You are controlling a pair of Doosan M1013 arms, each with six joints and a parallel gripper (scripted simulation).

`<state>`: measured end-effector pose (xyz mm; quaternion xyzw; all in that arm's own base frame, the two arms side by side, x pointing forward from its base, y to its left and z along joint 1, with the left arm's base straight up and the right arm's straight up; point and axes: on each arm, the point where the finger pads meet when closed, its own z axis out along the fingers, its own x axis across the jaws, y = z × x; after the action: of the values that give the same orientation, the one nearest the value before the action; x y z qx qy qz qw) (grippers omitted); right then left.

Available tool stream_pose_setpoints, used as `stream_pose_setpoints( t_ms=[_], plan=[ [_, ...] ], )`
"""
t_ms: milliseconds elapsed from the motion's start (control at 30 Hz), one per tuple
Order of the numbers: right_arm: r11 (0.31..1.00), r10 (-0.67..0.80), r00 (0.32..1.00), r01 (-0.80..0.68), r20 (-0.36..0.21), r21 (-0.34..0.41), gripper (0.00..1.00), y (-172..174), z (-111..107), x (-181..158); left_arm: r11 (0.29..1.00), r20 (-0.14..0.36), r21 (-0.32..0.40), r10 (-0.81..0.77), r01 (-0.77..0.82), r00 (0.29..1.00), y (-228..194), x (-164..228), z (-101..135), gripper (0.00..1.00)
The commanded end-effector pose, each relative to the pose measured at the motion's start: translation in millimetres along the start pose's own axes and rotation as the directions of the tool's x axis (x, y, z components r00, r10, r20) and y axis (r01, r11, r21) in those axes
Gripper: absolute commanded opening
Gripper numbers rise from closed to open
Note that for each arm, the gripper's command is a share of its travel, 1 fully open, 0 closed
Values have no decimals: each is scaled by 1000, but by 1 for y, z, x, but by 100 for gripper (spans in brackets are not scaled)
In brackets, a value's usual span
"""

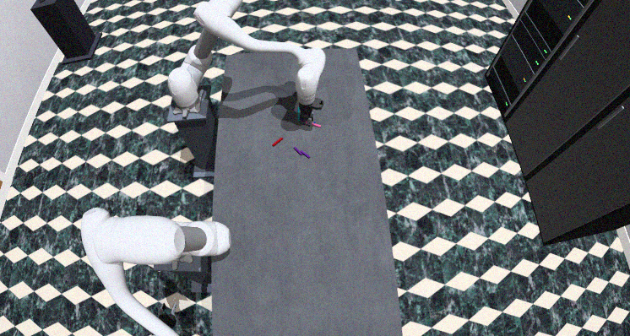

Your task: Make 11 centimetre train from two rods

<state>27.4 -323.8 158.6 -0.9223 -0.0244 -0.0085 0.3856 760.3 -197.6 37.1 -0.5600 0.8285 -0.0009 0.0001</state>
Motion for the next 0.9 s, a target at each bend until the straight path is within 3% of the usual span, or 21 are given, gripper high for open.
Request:
stream_pose_setpoints(
  t_ms=[0, 867],
  plan=[
    [1000, 6, 1000, -6, -11, -7, 100, 0, 0, 2, 1000, 2, -2, -2, 2, 1000, 2, -2, 3, 54],
    [1000, 6, 1000, -6, -11, -7, 100, 0, 0, 2, 1000, 2, 0, -1, 1, 1000, 3, -4, 2, 54]
  ],
)
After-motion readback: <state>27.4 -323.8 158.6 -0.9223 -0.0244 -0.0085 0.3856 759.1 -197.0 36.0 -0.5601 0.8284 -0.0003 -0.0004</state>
